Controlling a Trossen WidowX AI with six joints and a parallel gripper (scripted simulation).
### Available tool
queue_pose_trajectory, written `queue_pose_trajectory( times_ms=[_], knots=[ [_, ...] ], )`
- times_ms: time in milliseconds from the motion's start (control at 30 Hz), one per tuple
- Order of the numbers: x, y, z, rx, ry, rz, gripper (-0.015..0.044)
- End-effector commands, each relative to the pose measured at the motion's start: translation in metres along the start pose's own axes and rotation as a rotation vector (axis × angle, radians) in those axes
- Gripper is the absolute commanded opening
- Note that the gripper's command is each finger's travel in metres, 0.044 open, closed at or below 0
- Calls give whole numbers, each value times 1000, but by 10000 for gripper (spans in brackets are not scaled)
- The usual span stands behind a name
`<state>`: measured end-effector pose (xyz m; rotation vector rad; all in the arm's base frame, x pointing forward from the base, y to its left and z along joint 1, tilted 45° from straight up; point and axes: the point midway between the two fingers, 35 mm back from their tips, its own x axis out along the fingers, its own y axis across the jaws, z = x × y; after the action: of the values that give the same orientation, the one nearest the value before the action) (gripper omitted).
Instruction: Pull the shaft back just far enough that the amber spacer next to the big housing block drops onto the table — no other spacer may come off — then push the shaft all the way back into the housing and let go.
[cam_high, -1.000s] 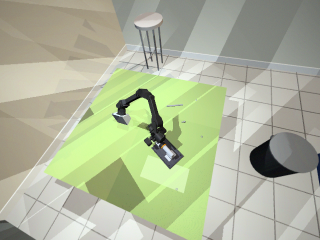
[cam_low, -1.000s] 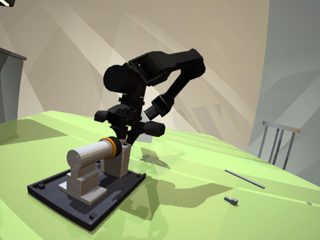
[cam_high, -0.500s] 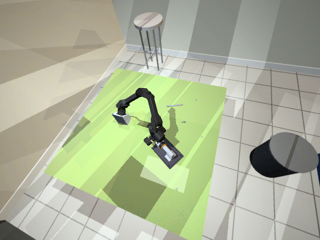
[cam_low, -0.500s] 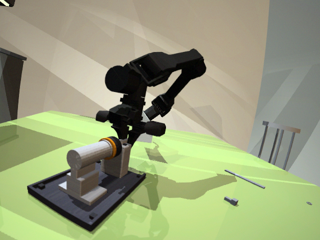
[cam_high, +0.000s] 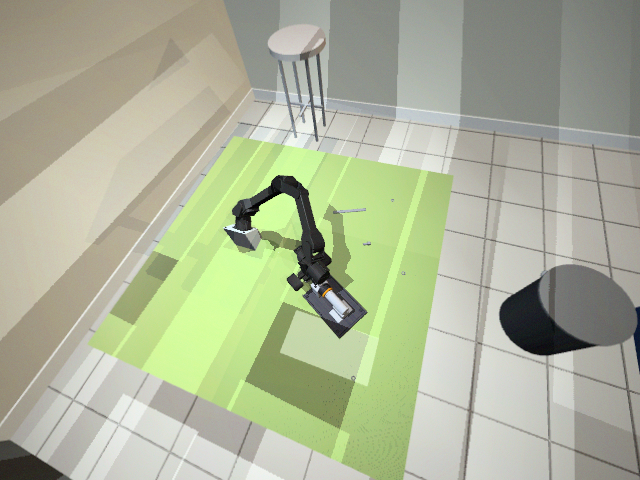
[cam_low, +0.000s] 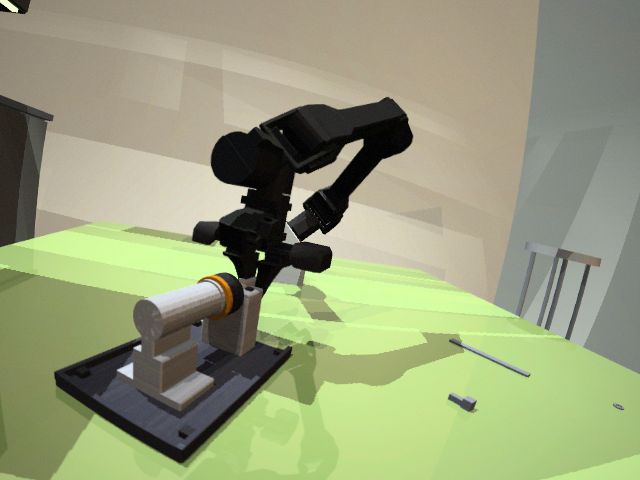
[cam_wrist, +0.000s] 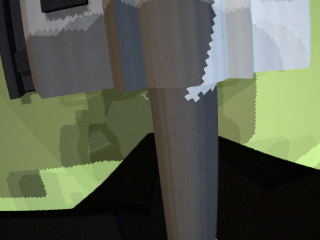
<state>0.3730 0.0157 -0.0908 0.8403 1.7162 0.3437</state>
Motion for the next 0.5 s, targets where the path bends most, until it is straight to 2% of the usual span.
queue_pose_trajectory(
  times_ms=[0,467],
  knots=[
    [0,0,-2,0,2,1,0],
    [0,0,-4,0,2,1,0]
  ],
)
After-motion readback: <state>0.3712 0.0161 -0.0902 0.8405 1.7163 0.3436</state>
